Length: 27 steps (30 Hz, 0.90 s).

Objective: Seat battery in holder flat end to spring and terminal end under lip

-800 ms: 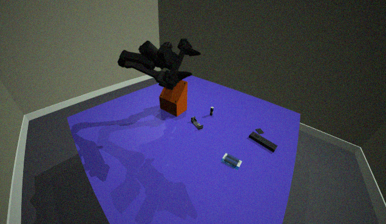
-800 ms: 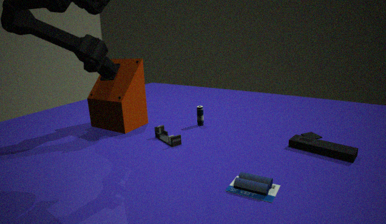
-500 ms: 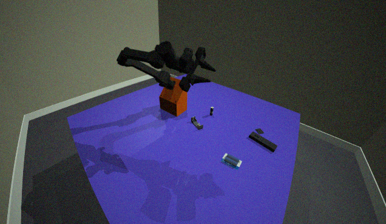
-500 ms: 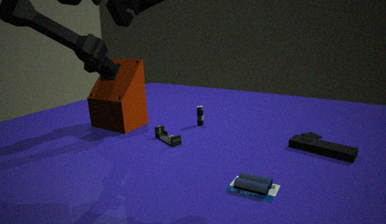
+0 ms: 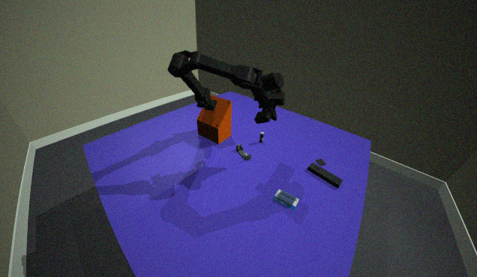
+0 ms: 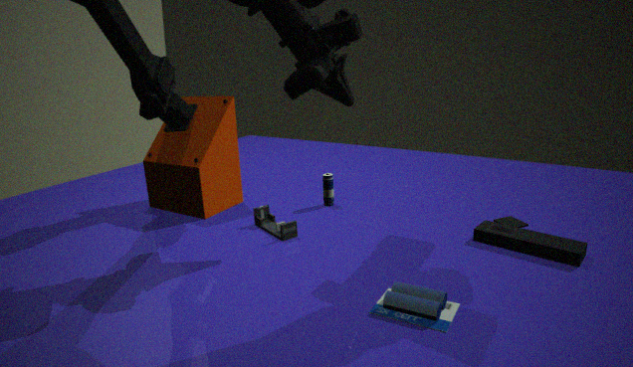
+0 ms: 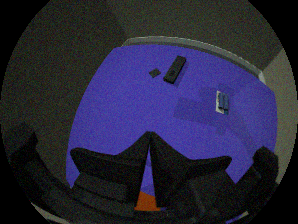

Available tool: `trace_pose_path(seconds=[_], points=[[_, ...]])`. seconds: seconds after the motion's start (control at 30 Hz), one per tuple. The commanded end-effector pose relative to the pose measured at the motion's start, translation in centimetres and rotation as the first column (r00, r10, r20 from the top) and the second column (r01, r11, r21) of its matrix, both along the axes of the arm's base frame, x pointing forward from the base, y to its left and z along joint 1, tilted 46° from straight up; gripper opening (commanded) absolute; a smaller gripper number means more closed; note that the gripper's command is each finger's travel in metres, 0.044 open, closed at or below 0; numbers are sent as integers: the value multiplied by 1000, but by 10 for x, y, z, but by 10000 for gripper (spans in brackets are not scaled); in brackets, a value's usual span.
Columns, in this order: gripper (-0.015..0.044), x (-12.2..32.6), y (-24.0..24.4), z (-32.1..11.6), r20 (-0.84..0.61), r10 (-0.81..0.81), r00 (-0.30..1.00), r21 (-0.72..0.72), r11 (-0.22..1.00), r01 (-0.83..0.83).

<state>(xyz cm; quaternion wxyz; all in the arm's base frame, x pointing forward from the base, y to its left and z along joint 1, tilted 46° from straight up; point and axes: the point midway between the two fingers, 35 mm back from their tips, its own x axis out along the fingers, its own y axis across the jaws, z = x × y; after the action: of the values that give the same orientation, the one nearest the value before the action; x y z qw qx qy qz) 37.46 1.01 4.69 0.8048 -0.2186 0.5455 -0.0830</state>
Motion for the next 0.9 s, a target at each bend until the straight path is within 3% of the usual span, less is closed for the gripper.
trace_pose_path(seconds=[0.0, 0.27, 0.47, 0.73, 0.87], points=[[0, -16, -3, -42, -222, 17, 975, -137, 989, -49], [0, -52, -11, -102, -611, 1, 792, -357, 892, -276], [0, -53, -12, -104, -618, 0, 786, -360, 889, -283], [0, -56, -65, -154, -618, -2, 786, -363, 888, -283], [0, -58, -70, -158, -618, -3, 786, -364, 887, -283]])
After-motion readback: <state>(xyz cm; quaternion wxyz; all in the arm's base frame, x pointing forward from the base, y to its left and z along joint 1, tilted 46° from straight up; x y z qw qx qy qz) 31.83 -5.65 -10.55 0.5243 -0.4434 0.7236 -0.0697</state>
